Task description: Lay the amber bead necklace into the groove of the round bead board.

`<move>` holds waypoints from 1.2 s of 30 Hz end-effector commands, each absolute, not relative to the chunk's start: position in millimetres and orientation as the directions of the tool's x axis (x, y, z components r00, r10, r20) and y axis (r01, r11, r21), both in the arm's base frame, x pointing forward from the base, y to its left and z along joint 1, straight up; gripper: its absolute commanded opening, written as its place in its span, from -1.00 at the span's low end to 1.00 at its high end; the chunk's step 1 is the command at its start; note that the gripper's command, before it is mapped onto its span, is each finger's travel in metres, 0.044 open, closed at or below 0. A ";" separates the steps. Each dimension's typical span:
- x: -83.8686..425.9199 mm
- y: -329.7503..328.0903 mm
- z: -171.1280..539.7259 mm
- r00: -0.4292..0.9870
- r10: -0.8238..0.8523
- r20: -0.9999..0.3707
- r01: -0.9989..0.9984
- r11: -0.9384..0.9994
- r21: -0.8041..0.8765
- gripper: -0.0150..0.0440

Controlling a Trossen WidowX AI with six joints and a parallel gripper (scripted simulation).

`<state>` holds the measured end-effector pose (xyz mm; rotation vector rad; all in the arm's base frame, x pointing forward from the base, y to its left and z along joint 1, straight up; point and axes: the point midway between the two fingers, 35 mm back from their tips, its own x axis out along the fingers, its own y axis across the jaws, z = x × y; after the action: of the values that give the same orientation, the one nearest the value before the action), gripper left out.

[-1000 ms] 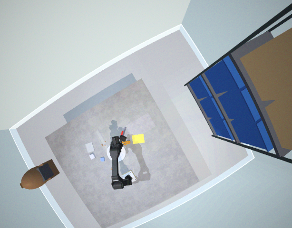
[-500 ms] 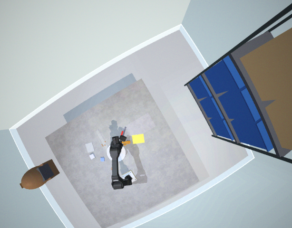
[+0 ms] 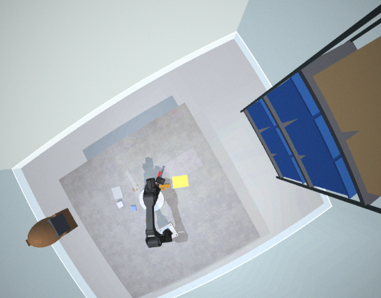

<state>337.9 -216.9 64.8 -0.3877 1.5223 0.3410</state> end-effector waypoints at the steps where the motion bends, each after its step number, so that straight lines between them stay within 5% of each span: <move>1: 338.4 -216.2 66.0 0.029 -0.021 -0.999 -0.451 0.892 -0.031 1.00; 13: 338.0 -216.9 66.3 0.029 -0.021 -0.999 -0.464 0.885 -0.032 0.91; 21: 320.2 -243.8 78.6 0.027 -0.023 -0.999 -0.867 0.497 -0.035 0.80; 36: 320.1 -244.7 65.8 0.027 -0.023 -0.999 -0.874 0.485 -0.035 0.80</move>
<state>320.1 -245.3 73.9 -0.8526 1.4009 0.7902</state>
